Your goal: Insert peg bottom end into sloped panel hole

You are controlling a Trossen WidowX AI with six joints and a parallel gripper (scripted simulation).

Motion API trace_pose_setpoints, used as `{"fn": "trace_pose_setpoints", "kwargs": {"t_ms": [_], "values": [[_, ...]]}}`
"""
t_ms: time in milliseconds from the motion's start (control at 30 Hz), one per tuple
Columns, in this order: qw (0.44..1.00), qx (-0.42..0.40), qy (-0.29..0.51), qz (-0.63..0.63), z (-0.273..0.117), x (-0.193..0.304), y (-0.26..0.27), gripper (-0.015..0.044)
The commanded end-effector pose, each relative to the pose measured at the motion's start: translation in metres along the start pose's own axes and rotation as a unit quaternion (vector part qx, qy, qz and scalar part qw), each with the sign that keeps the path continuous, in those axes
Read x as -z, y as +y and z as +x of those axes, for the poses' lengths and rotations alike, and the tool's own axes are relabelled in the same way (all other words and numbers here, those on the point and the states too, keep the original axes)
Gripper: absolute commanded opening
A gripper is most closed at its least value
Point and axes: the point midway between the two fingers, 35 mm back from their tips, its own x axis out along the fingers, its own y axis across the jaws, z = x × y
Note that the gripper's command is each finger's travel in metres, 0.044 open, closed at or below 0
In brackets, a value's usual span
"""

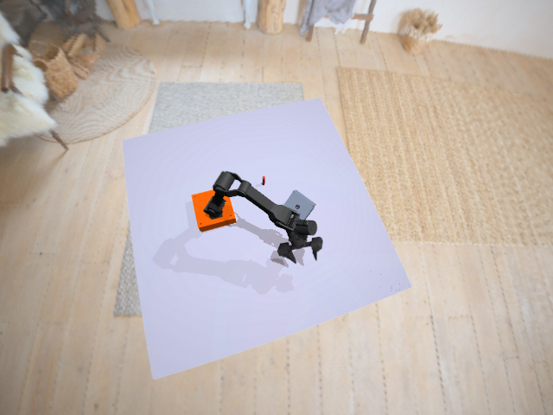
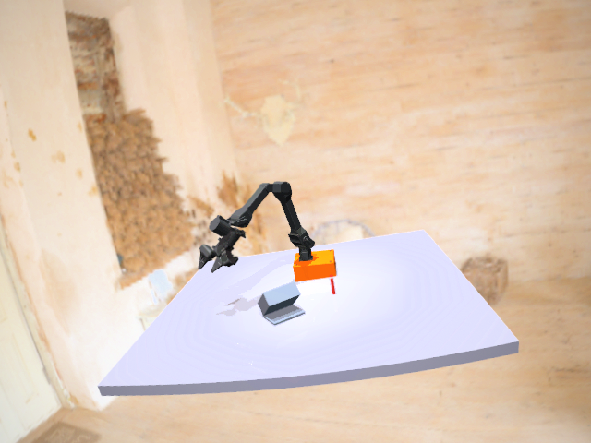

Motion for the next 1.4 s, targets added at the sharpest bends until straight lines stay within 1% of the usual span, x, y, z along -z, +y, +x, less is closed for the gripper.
{"fn": "trace_pose_setpoints", "kwargs": {"t_ms": [0, 667, 1367], "values": [[0.999, 0.003, -0.028, -0.028, -0.009, -0.024, -0.004, 0.0440], [0.973, 0.022, -0.158, -0.166, -0.068, -0.139, -0.009, 0.0440], [0.909, 0.032, -0.275, -0.312, -0.146, -0.237, 0.019, 0.0440]]}}
